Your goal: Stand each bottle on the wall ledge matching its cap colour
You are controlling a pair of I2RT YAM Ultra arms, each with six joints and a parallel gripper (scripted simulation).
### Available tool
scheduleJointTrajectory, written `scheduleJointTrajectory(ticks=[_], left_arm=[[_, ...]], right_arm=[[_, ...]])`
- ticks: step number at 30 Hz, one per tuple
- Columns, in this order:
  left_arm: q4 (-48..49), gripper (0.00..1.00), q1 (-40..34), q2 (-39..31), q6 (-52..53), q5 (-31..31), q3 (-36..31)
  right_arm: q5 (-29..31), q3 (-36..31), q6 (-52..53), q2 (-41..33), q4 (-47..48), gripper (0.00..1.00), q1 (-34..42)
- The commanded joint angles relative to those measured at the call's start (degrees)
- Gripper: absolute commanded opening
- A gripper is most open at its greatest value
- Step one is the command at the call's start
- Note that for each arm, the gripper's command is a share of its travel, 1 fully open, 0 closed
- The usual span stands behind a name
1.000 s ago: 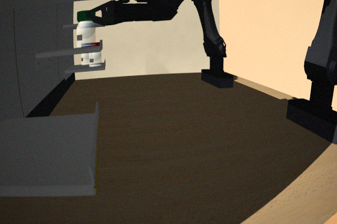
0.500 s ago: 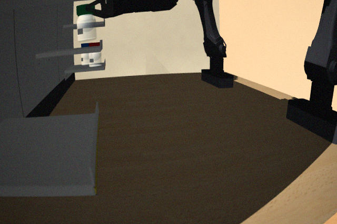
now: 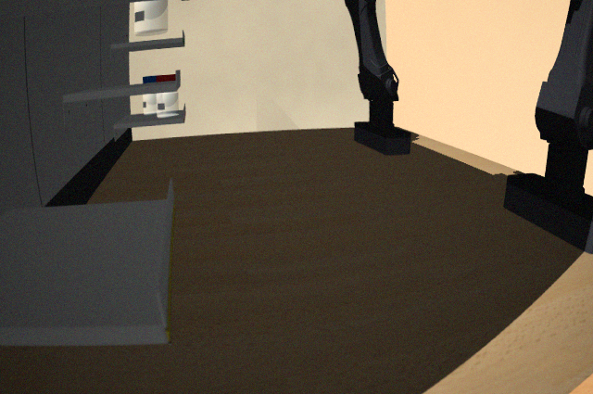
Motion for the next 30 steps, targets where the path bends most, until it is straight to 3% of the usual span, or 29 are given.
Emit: scheduleJointTrajectory(ticks=[1, 14, 30], left_arm=[[-0.8, 1.0, 0.2, -0.1, 0.1, 0.1, 1.1], [-0.8, 1.0, 0.2, -0.1, 0.1, 0.1, 1.1], [-0.8, 1.0, 0.2, -0.1, 0.1, 0.1, 1.1]], right_arm=[[-0.5, 1.6, -0.1, -2.6, 2.3, 0.5, 0.7], [0.3, -2.9, 0.1, -7.8, 4.9, 0.5, 2.5], [3.8, -18.2, 0.2, -21.5, 7.1, 0.5, 6.4]])
